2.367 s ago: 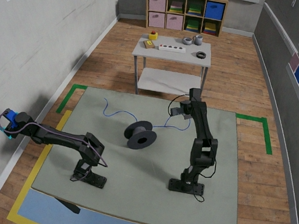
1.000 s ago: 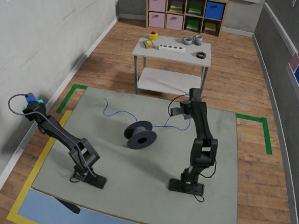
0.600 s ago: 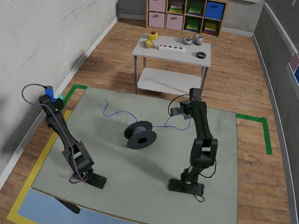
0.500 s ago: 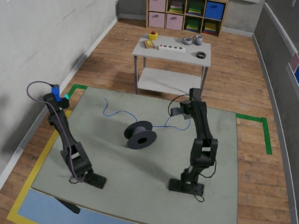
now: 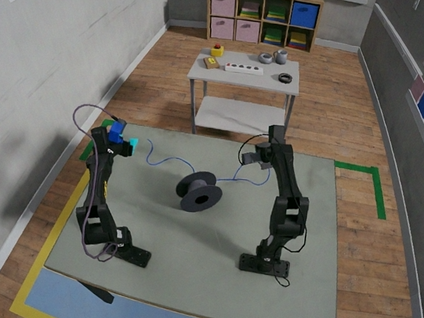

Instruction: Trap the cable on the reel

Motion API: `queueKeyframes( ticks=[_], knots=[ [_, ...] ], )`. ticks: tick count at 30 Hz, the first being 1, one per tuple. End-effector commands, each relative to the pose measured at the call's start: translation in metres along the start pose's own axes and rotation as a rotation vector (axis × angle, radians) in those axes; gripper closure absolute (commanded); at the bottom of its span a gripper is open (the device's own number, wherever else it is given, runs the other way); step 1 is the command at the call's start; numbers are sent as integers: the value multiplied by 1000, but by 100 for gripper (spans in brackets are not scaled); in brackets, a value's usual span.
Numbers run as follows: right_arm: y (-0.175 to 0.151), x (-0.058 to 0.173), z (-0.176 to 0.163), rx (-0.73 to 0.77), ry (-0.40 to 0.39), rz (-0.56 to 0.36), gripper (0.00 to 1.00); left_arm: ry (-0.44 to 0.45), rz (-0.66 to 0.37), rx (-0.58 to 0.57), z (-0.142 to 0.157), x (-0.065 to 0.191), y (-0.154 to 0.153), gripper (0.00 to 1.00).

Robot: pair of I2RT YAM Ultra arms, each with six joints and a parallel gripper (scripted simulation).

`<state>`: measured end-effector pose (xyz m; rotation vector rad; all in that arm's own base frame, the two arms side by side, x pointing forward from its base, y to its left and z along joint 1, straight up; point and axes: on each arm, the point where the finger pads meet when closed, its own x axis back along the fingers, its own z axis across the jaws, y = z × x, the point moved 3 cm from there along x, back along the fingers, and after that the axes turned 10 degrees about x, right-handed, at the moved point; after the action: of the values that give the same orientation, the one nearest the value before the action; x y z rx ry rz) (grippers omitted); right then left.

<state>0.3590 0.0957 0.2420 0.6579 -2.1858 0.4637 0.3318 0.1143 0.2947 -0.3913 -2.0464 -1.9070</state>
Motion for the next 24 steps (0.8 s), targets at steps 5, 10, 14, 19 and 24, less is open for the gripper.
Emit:
queueKeyframes(
  ticks=[5, 10, 14, 19, 24],
  knots=[
    [4, 7, -7, 1, -31, 6, 100, -235, 92, -78, -64, -18, -23, 25],
    [4, 7, -7, 1, -31, 6, 100, -403, 133, -145, -114, -19, -35, 25],
    [4, 7, -7, 1, -31, 6, 100, -519, 170, -188, -147, -17, -48, 25],
    [4, 7, -7, 1, -31, 6, 100, -637, 191, -238, -180, -9, -56, 25],
    [4, 7, -7, 1, -31, 6, 100, -694, 211, -259, -195, -5, -63, 25]
  ],
)
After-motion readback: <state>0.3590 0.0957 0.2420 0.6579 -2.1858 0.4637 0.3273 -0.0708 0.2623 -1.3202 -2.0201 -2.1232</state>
